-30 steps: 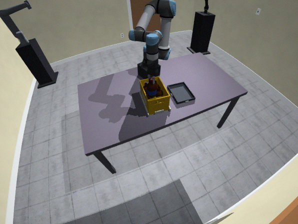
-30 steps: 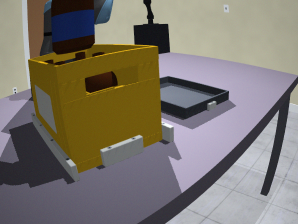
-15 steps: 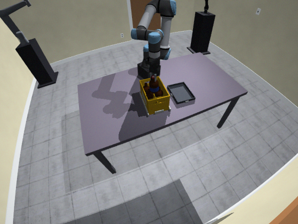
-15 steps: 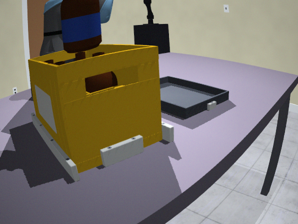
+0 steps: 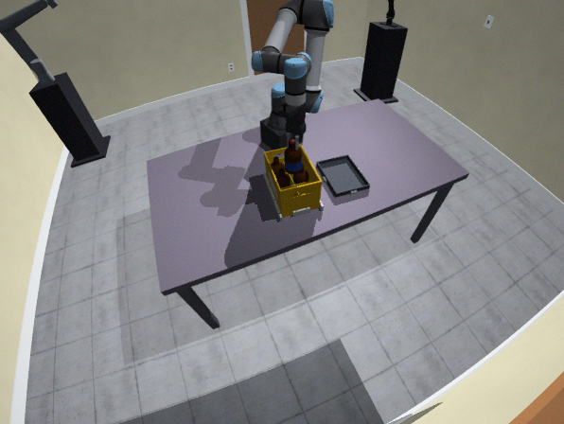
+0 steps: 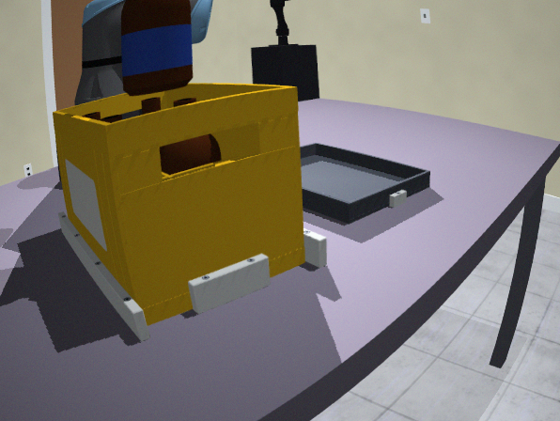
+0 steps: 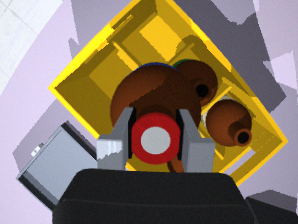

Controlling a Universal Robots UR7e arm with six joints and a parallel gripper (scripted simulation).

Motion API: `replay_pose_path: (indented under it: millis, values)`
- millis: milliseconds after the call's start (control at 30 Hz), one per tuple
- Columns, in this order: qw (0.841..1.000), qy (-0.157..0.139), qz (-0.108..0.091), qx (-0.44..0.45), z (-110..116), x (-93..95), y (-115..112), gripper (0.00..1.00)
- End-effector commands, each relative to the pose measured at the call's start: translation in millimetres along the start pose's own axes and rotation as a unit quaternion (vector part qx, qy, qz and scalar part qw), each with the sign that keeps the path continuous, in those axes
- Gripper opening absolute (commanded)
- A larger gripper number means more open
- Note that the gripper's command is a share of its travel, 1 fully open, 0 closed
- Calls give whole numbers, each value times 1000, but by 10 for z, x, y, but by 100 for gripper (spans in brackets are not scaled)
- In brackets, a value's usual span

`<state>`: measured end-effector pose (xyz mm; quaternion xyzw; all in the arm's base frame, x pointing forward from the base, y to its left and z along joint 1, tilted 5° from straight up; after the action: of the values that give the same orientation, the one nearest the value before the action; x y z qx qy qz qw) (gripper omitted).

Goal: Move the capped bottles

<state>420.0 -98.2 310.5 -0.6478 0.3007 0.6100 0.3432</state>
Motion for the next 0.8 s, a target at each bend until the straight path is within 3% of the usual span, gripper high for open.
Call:
replay_pose_path:
  millis: [0, 100, 567, 767]
  values:
    - [1000, 1, 0, 0, 125, -9, 31, 0]
    - [1000, 1, 0, 0, 101, -6, 24, 0]
    - [1000, 1, 0, 0, 486, -14, 118, 0]
    - [1000, 1, 0, 0, 545, -12, 132, 0]
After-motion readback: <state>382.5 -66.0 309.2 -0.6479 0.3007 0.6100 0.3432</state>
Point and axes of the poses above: the point where the finger pads meet when closed, its own x axis out along the fingers, its own y axis across the jaws, z = x × y, the point moved 10 cm from there along -x, back along the fingers, and after that the axes turned 8 degrees about x, right-handed, at the moved point
